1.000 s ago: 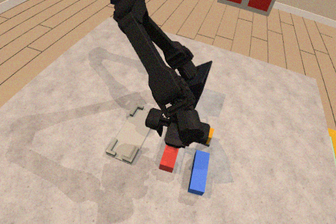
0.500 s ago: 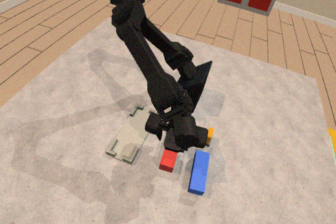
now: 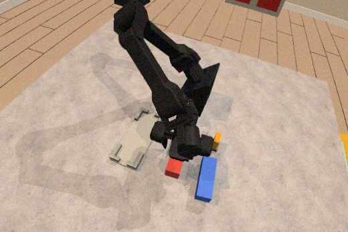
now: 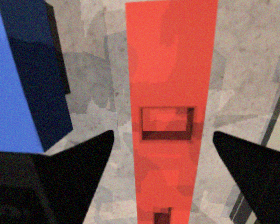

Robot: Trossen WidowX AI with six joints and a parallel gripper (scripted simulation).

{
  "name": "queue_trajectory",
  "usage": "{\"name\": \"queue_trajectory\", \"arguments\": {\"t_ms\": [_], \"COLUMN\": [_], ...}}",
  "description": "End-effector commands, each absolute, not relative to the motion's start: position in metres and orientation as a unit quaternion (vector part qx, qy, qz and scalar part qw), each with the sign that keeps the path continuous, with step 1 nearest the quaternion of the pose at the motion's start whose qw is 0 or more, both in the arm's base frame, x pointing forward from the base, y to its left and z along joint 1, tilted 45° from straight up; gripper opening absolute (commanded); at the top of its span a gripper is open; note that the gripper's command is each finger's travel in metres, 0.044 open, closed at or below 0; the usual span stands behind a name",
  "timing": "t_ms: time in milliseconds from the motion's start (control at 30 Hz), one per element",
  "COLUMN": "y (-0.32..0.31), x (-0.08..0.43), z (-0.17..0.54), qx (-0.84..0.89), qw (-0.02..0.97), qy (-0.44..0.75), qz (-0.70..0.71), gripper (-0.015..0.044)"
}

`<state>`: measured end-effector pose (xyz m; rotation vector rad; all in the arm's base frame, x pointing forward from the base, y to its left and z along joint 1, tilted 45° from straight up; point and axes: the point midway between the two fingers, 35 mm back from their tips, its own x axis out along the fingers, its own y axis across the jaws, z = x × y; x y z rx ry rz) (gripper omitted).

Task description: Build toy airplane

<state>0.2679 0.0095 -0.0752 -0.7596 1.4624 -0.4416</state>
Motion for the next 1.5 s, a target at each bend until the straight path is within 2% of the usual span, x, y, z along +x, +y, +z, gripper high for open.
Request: {"name": "queue_trajectory", "arguments": {"t_ms": [0,233,500,700,1467], "y": [0.007,0.007,0.007,0.015,0.066], "x": [0.265,0.265,0.265,0.266,0.265], "z": [-0.078,-0.078,-0.078,-0.072,-0.026], "qx": [-0.342,-0.342,-0.342,-0.341,-0.338], "qw": [0.653,0.653,0.653,0.654,0.655], "qy": [0.647,0.647,0.647,0.647,0.649], "qz": [-0.193,-0.193,-0.193,-0.192,-0.188], "gripper": [0.0387,0.0204,0.015,0.0,0.0]}}
